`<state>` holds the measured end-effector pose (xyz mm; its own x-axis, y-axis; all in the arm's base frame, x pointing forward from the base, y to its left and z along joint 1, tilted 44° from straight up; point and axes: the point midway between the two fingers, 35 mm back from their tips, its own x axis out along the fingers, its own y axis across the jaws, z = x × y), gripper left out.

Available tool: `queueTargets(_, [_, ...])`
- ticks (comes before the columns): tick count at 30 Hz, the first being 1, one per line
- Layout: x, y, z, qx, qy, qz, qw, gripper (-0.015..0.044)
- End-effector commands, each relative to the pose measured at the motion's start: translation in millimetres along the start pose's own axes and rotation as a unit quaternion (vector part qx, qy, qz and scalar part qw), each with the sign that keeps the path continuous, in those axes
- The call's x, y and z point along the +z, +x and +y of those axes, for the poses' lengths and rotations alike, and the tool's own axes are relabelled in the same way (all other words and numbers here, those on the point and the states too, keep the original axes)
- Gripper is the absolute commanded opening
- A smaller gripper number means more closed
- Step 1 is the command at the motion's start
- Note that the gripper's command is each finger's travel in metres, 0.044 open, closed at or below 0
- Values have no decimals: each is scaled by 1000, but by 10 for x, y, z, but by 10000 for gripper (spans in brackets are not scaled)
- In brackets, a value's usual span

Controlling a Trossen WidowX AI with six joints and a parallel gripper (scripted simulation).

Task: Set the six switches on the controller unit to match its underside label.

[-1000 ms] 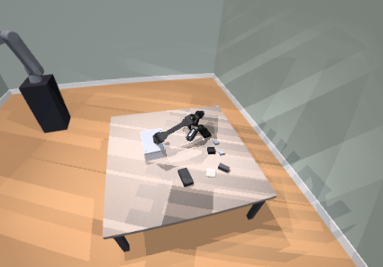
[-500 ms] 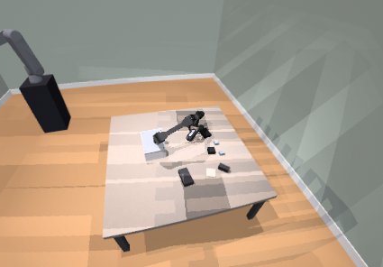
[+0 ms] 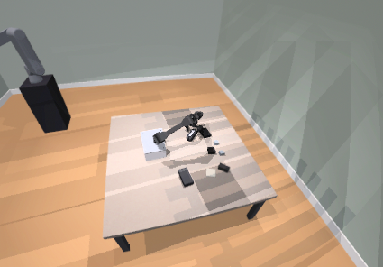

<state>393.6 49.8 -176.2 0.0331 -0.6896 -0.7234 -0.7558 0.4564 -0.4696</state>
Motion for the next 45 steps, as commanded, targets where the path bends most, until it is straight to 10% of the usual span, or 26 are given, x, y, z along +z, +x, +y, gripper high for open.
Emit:
queueTargets(1, [-276,-216,-21,-2,6,-6,1000,440])
queueTargets(22, [-331,-242,-13,-1,6,-6,1000,440])
queueTargets(31, [-245,-390,-119,51,-294,-31,954,204])
queueTargets(39, [-195,-612,-257,87,-620,-102,773,0])
queueTargets(45, [-193,-657,-282,88,-670,-119,728,0])
